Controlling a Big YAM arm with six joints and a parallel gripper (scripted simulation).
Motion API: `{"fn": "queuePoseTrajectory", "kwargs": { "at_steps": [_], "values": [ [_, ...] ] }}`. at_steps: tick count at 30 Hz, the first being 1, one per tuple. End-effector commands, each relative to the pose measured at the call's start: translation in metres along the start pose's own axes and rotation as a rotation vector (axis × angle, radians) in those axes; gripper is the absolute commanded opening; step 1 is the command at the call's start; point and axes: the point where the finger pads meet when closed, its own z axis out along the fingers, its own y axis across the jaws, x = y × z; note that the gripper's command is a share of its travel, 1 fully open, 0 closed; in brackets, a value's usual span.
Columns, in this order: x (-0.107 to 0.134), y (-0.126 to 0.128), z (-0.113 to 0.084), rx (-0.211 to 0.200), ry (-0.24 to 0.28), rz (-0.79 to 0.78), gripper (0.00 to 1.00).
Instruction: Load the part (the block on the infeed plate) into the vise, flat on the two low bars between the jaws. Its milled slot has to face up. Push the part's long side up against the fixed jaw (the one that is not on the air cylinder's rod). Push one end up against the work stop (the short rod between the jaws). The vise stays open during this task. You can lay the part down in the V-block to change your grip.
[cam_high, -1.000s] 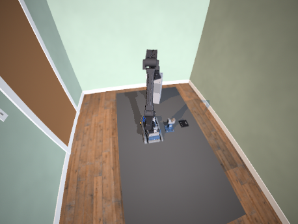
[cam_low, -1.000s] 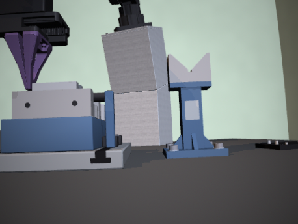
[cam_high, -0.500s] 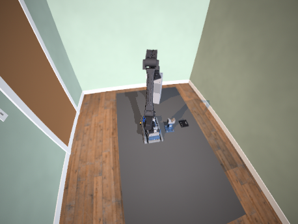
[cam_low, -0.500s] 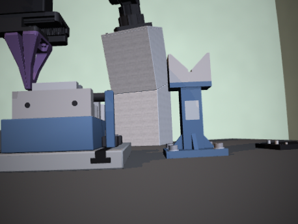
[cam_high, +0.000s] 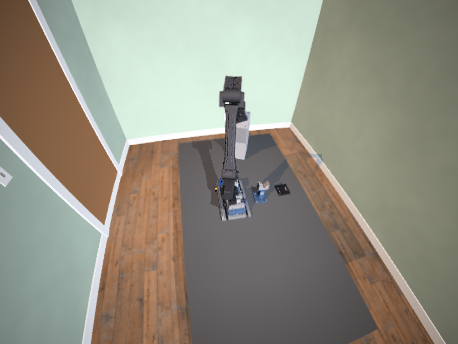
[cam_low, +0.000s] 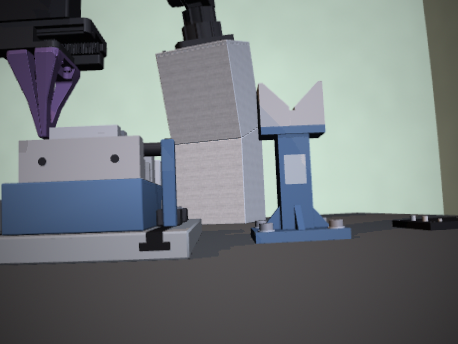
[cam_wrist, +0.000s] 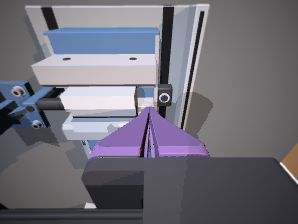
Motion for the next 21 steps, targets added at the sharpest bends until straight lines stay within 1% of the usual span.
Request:
{"fn": "queuePoseTrajectory", "kwargs": {
  "at_steps": [1,18,19,21],
  "values": [
    [-0.0090,0.0036,-0.0012,0.002,-0.020,-0.001,0.00],
    [-0.0068,0.0096,-0.0025,0.002,-0.018,0.001,0.00],
    [-0.0124,0.0078,-0.0040,0.005,-0.028,0.002,0.00],
    [-0.0125,0.0095,-0.0042,0.005,-0.029,0.001,0.00]
  ]
}}
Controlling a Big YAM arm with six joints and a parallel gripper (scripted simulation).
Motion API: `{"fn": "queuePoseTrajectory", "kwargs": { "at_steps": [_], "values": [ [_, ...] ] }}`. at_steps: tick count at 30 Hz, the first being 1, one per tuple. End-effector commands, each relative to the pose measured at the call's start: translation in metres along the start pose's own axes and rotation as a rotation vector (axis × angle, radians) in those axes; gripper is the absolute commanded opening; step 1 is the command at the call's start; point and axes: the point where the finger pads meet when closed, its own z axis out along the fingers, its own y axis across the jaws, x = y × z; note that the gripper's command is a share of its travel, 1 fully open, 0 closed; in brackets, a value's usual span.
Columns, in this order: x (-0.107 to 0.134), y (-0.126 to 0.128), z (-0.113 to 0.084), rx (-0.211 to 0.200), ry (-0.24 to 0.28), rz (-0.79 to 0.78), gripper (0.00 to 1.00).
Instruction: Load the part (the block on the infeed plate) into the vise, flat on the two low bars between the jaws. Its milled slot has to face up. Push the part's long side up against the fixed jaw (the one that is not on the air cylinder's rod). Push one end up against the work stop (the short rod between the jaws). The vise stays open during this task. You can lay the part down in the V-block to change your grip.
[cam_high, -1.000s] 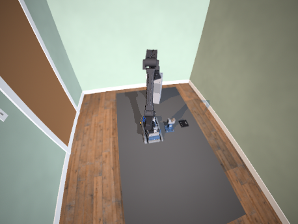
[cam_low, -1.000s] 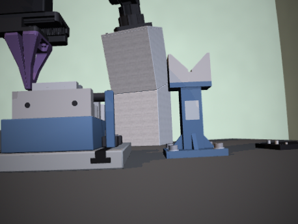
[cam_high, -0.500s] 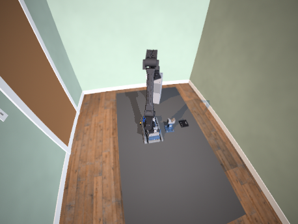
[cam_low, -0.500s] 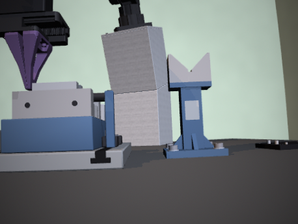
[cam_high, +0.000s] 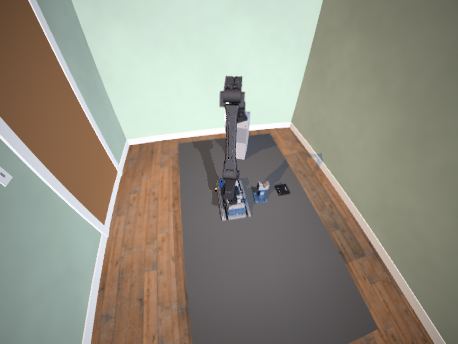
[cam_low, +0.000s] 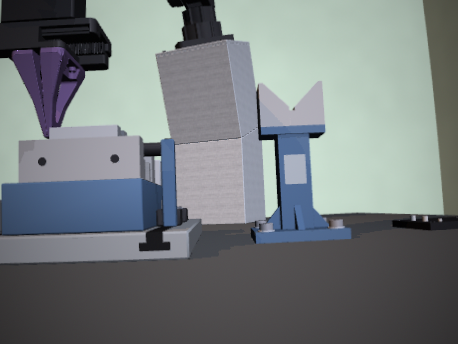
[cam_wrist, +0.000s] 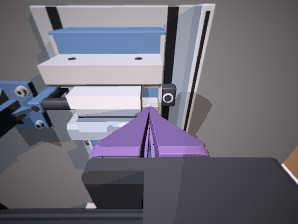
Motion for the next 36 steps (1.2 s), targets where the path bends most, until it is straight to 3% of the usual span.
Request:
{"fn": "queuePoseTrajectory", "kwargs": {
  "at_steps": [1,36],
  "values": [
    [-0.0116,0.0052,-0.0044,0.006,-0.026,0.001,0.00],
    [-0.0093,0.0131,-0.0067,0.003,-0.023,0.000,0.00]
  ]
}}
